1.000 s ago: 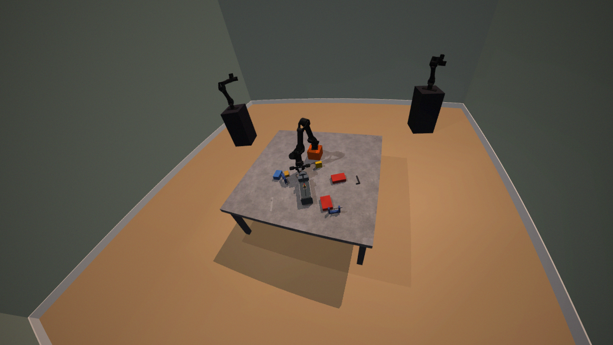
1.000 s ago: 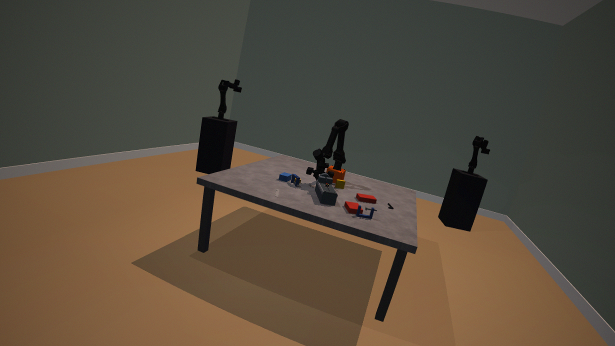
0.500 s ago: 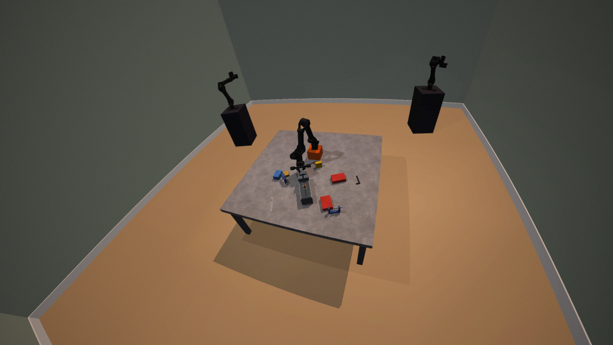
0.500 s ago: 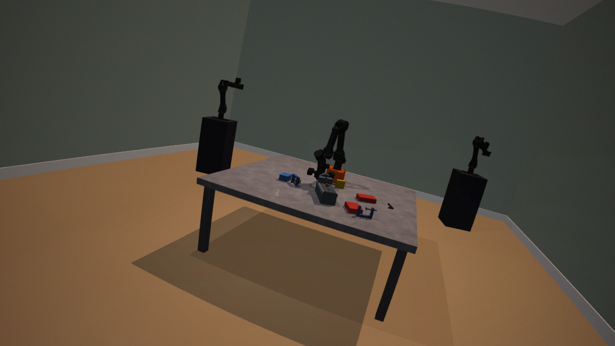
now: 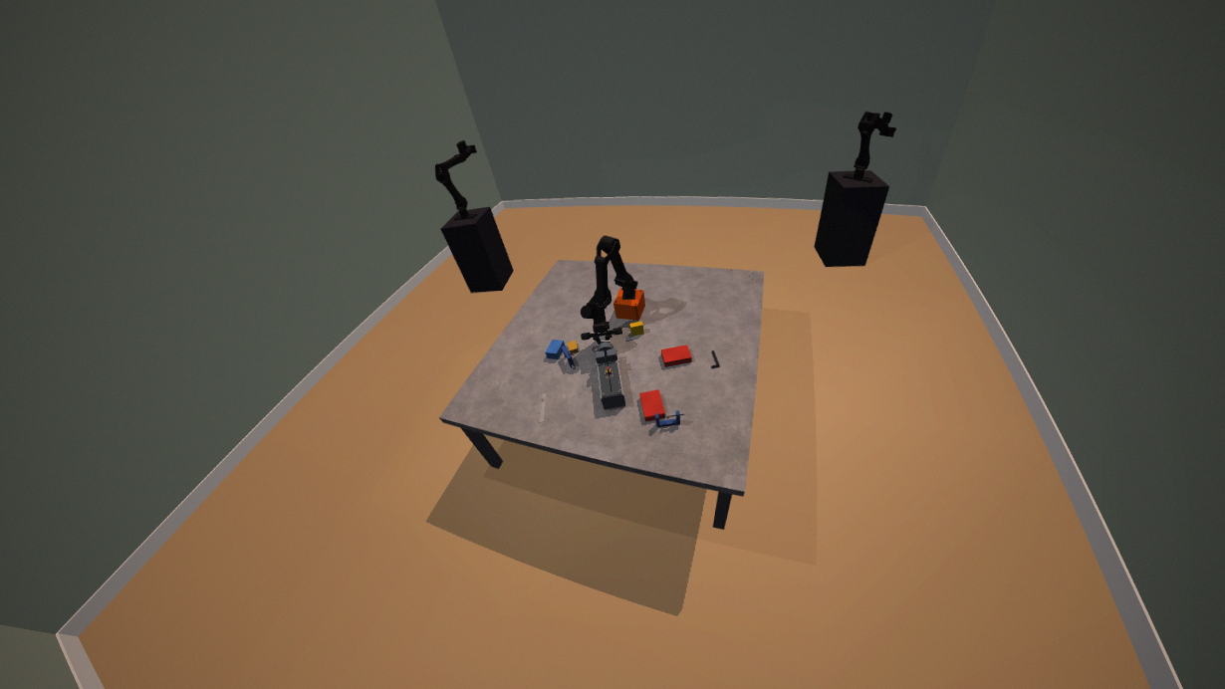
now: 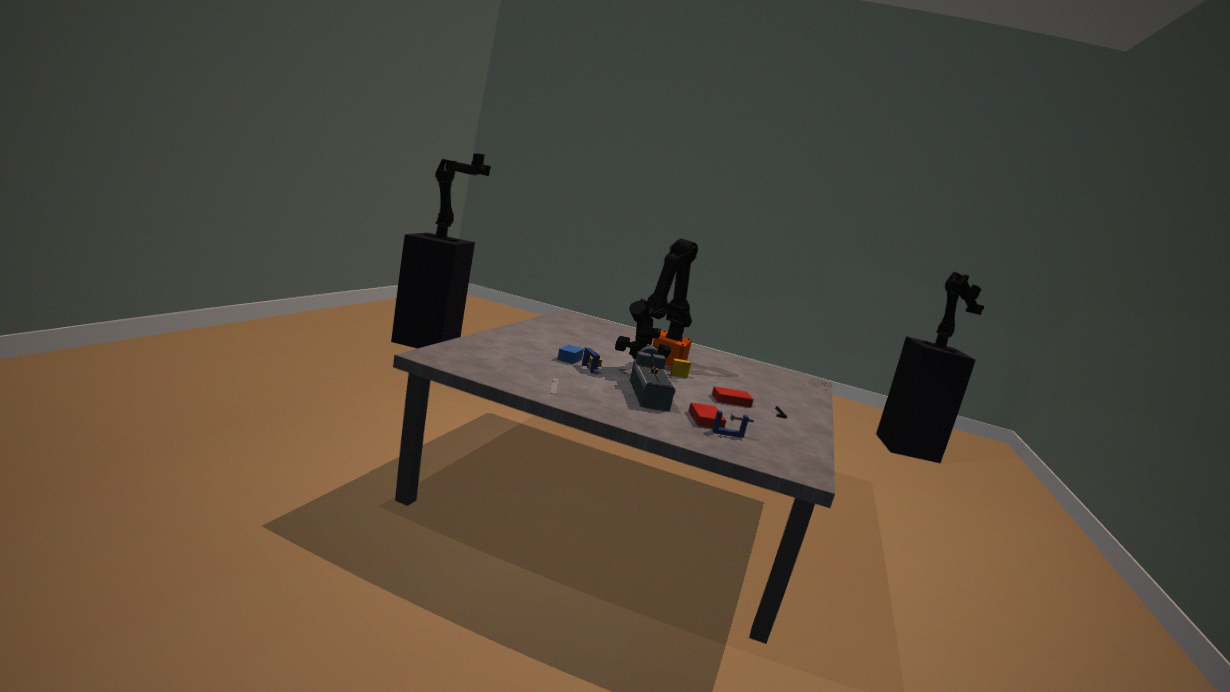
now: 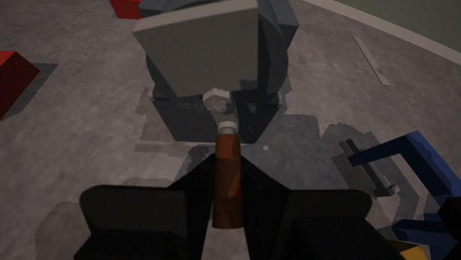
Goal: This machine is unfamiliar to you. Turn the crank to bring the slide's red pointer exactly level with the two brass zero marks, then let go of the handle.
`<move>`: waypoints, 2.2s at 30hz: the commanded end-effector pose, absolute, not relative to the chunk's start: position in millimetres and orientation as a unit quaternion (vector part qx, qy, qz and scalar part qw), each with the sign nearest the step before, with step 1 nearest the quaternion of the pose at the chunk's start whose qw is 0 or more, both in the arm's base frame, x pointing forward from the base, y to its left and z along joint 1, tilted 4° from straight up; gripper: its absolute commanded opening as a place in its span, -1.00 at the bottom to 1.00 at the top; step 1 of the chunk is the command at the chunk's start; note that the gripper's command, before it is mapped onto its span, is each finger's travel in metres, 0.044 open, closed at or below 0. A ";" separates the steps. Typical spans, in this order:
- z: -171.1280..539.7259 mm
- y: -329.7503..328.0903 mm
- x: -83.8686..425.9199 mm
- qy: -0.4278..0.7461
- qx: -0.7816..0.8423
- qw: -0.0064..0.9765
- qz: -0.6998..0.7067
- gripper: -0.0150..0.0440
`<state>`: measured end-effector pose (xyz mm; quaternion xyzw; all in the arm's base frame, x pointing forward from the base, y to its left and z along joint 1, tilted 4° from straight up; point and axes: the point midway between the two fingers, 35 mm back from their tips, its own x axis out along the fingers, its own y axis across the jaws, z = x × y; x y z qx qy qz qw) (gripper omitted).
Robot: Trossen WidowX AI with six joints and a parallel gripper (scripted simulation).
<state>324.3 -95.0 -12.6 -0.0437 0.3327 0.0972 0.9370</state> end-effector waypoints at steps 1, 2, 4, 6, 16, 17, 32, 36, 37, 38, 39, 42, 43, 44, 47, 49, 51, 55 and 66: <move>-15.1 -86.2 322.6 0.336 -0.039 0.935 0.108 -0.49; -15.1 -85.9 322.5 0.336 -0.039 0.935 0.108 -0.49; -15.1 -85.3 322.3 0.336 -0.039 0.935 0.108 -0.49; -14.9 -84.8 322.2 0.336 -0.039 0.935 0.108 -0.49; -14.0 -82.1 321.6 0.336 -0.039 0.935 0.108 -0.49; -13.9 -81.8 321.6 0.336 -0.039 0.935 0.108 -0.49; -11.0 -75.5 320.1 0.336 -0.039 0.935 0.108 -0.49; -9.6 -73.2 319.5 0.336 -0.038 0.935 0.108 -0.49; -9.2 -72.5 319.3 0.336 -0.038 0.935 0.108 -0.49; -8.7 -71.9 319.2 0.336 -0.038 0.935 0.108 -0.49; -8.2 -71.3 319.1 0.336 -0.038 0.935 0.108 -0.49; -6.3 -68.9 318.4 0.336 -0.038 0.935 0.108 -0.49; -5.6 -68.1 318.2 0.336 -0.038 0.935 0.108 -0.49; -4.7 -67.3 317.9 0.336 -0.038 0.935 0.108 -0.49; -2.4 -65.2 317.3 0.336 -0.038 0.935 0.108 -0.49; -0.3 -63.6 316.8 0.336 -0.038 0.935 0.108 -0.49; 2.0 -62.1 316.3 0.336 -0.038 0.935 0.108 -0.49; 7.8 -59.4 315.2 0.336 -0.038 0.935 0.109 -0.49; 28.3 -59.5 313.1 0.336 -0.038 0.935 0.108 -0.49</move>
